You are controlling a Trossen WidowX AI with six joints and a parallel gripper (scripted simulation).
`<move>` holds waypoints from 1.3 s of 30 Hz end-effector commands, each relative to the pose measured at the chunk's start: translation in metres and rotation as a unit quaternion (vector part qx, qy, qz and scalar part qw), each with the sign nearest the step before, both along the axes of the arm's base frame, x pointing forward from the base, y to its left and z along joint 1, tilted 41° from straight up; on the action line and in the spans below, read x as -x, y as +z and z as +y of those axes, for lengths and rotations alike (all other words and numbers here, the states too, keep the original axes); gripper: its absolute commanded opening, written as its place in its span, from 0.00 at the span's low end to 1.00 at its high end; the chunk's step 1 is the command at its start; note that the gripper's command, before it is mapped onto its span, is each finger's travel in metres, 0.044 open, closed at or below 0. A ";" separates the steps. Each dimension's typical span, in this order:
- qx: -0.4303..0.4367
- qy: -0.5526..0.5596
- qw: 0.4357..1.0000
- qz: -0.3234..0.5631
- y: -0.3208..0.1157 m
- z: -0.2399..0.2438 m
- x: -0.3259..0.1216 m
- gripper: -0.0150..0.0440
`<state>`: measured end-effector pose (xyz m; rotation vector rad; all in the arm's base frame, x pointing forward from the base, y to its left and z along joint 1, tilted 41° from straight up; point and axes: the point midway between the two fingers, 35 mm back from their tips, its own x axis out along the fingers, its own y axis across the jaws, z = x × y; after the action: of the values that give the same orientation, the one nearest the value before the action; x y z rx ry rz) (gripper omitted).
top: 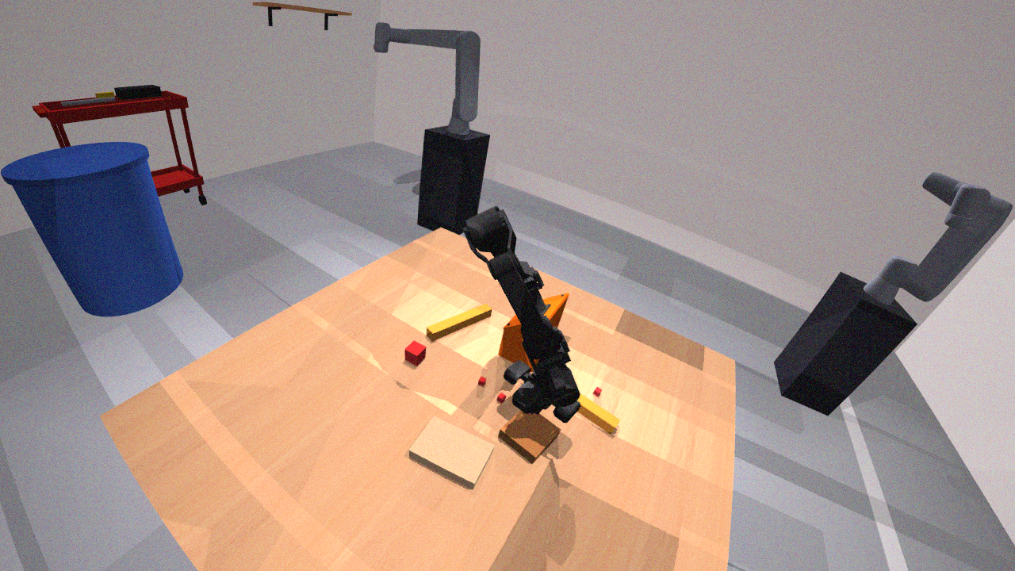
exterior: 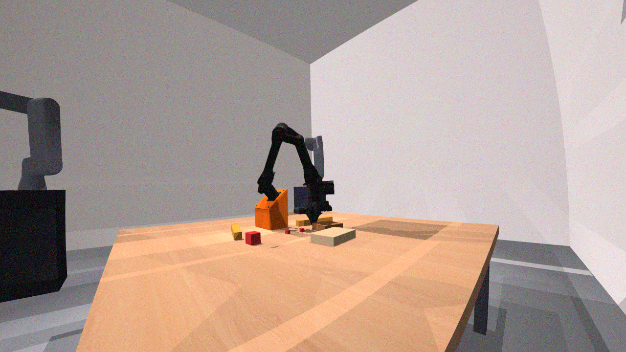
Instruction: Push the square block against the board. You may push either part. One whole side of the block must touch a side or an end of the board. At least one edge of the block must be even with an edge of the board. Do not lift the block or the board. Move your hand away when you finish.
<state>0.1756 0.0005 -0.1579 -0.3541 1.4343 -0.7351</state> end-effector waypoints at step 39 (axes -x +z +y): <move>0.000 0.002 1.000 0.000 0.003 -0.004 -0.033 0.25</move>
<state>0.2046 -0.0030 -0.1556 -0.3555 1.4356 -0.7328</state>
